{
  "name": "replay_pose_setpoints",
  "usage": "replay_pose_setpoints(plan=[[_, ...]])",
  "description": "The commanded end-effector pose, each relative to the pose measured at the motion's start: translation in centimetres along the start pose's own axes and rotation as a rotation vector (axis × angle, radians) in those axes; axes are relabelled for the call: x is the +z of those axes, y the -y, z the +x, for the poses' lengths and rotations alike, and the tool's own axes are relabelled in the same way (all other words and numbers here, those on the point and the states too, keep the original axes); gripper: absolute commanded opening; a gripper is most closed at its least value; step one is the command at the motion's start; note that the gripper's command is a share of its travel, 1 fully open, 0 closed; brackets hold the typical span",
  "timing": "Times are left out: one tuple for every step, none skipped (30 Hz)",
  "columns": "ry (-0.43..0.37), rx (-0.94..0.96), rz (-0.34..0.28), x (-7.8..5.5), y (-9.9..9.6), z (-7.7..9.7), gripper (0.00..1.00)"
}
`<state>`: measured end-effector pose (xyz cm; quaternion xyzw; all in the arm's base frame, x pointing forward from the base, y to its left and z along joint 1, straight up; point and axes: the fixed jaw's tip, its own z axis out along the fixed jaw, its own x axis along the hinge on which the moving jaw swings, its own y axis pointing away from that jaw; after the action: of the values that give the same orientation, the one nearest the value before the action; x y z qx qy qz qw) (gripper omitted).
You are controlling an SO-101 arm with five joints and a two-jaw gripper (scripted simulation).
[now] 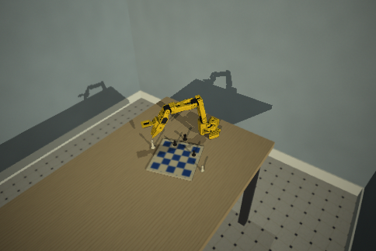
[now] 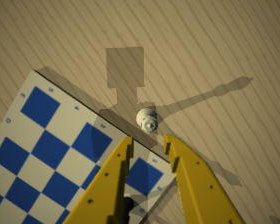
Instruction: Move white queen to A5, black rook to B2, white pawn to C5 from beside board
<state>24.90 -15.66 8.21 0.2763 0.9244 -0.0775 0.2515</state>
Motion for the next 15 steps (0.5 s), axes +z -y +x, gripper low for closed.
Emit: replay_pose_setpoints(plan=[[0.024,0.019,0.003,0.41,0.25,-0.66,0.12],[0.024,0.019,0.003,0.41,0.25,-0.66,0.12],[0.024,0.019,0.003,0.41,0.25,-0.66,0.12],[0.024,0.019,0.003,0.41,0.25,-0.66,0.12],[0.024,0.019,0.003,0.41,0.25,-0.66,0.12],[0.024,0.019,0.003,0.41,0.25,-0.66,0.12],[0.024,0.019,0.003,0.41,0.25,-0.66,0.12],[0.024,0.019,0.003,0.41,0.25,-0.66,0.12],[0.024,0.019,0.004,0.45,0.26,-0.63,0.12],[0.024,0.020,0.004,0.54,0.29,-0.58,0.12],[0.024,0.021,0.005,0.66,0.32,-0.51,0.12],[0.024,0.022,0.005,0.80,0.37,-0.42,0.12],[0.024,0.024,0.006,0.94,0.41,-0.33,0.12],[0.024,0.025,0.007,1.06,0.44,-0.25,0.12],[0.024,0.025,0.007,1.14,0.47,-0.20,0.12]])
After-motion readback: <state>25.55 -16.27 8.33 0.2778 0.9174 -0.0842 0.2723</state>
